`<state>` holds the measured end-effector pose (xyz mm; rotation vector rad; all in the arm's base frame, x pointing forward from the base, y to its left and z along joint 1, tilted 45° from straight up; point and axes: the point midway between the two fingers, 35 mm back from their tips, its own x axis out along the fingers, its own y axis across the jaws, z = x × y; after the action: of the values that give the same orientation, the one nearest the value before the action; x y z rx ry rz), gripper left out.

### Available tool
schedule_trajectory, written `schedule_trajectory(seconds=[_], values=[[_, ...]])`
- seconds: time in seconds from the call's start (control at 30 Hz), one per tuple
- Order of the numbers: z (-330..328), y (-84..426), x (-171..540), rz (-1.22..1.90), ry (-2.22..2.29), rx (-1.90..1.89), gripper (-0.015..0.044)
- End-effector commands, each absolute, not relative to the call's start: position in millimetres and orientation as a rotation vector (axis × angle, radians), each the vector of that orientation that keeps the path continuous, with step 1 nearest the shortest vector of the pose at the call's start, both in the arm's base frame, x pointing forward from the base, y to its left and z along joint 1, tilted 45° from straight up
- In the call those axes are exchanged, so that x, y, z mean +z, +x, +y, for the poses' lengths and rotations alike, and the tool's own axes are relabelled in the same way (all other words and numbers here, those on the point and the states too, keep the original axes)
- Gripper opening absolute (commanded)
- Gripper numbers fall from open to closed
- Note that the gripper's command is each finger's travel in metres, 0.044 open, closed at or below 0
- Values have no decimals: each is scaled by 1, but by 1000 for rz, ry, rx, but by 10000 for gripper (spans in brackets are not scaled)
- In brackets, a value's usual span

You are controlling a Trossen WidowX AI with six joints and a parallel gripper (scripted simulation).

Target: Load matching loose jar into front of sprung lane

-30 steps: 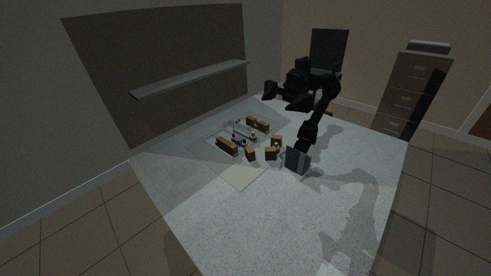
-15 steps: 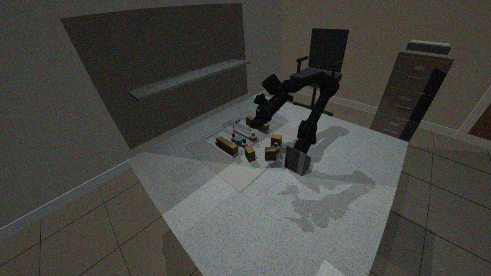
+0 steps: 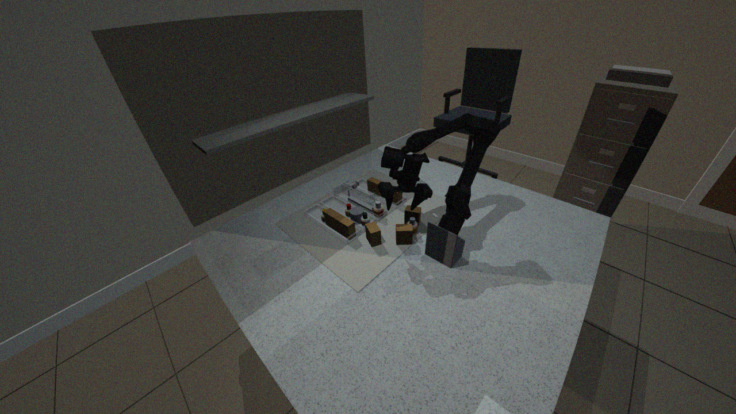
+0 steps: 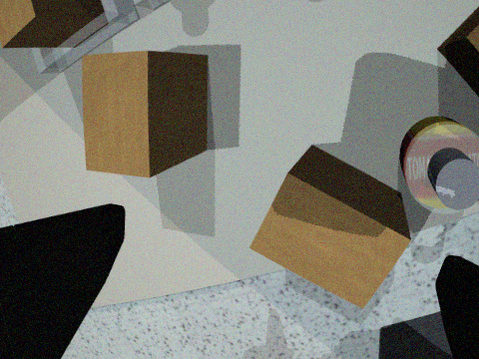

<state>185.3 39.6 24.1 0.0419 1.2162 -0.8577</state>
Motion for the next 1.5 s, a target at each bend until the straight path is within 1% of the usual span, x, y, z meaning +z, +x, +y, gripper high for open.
schedule_trajectory(seconds=[0.0, 0.33, 0.87, 1.47], values=[[-11, 166, 34, 1117, 73, -1203, 440], [-15, 164, 38, 1117, 72, -1203, 440], [-45, 162, 6, 1116, 72, -1204, 440], [-61, 161, -10, 1116, 72, -1203, 440]])
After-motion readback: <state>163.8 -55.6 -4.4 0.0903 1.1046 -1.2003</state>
